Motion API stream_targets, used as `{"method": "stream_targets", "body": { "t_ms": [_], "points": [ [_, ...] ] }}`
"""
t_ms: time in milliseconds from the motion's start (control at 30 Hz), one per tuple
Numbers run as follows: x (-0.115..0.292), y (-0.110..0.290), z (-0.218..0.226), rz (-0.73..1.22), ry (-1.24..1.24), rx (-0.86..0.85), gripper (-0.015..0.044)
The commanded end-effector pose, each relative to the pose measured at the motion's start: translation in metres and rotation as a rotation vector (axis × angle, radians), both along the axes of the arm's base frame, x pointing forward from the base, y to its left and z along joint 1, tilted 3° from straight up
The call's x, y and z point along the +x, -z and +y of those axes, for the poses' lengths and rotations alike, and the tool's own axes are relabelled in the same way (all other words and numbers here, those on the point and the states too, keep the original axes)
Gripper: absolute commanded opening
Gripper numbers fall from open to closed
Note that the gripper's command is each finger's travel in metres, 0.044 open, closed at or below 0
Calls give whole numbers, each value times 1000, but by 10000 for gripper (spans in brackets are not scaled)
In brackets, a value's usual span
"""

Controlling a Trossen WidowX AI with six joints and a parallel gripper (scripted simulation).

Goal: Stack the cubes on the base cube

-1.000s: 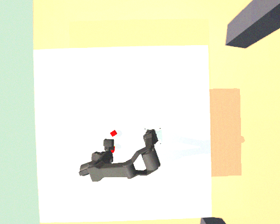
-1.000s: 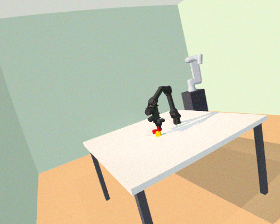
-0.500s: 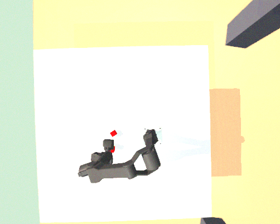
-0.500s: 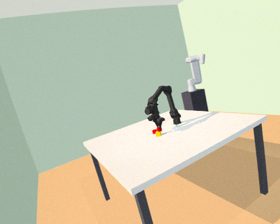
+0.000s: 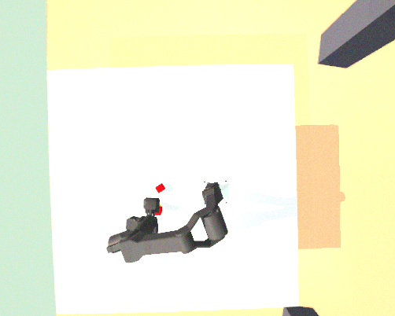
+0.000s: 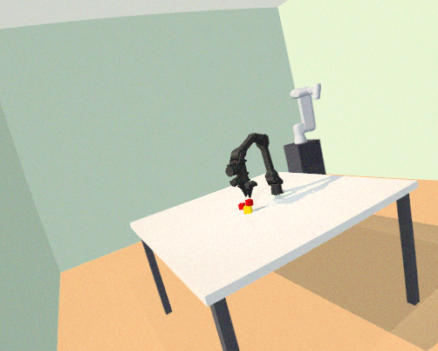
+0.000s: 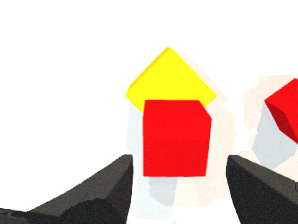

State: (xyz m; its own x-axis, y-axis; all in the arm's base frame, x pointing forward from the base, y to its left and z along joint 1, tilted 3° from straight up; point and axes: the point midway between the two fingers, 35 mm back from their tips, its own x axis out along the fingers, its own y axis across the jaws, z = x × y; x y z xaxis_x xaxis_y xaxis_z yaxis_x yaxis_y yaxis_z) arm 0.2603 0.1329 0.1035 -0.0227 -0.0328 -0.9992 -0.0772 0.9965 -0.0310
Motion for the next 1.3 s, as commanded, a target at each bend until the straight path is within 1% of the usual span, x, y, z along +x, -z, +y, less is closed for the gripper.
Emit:
{"method": "stream_targets", "body": {
  "t_ms": [0,67,133,167,500,567,767,1067,1267],
  "points": [
    [1,-4,1,-10,1,5,205],
    [1,-4,1,-10,1,5,205],
    [2,-3,-5,-4,47,0,258],
    [4,-6,-11,-6,107,-1,265],
    [14,-37,-90,-36,831,-16,265],
    [13,-41,-99,-39,925,-19,265],
    [13,-40,-101,-40,937,-19,265],
    [12,17,-103,-39,938,-21,265],
    [12,26,-103,-40,936,-19,265]
  ]
}}
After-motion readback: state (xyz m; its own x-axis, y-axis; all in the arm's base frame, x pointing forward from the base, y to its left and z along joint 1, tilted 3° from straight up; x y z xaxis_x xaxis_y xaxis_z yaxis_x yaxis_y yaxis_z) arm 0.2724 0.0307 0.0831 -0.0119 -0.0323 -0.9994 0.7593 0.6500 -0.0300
